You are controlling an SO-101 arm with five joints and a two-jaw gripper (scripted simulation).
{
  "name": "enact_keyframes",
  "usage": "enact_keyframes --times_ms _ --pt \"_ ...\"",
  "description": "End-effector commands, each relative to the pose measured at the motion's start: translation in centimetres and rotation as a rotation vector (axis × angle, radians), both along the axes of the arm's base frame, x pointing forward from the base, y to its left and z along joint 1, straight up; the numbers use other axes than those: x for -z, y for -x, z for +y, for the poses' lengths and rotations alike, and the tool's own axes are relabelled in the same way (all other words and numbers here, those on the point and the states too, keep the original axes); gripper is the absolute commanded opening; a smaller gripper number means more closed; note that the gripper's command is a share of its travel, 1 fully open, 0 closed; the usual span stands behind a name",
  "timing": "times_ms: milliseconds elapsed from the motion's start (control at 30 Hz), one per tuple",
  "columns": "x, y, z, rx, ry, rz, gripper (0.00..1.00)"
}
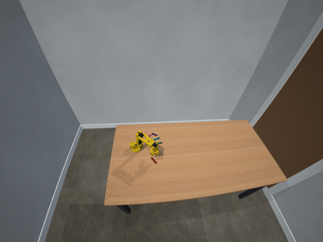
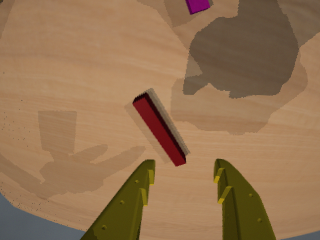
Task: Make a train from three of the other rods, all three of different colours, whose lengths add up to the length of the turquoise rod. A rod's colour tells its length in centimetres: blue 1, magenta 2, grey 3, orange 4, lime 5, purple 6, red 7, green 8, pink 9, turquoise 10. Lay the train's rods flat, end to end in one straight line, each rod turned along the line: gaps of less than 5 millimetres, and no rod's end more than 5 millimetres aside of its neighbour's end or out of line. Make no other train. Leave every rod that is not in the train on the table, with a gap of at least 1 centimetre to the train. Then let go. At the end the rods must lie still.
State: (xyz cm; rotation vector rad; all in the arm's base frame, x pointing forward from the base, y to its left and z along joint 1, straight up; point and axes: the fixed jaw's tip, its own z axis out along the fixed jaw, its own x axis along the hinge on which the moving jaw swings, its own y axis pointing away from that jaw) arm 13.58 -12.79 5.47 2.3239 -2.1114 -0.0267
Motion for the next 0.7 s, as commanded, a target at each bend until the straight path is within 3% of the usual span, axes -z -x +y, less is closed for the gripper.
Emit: enact_keyframes --times_ms 0,667 --pt "-1.2 -0.5 -0.9 -0.074 0.05 -0.056 0.18" --pt "-1.1 -0.3 -2.1 -0.385 0.056 -0.048 0.19"
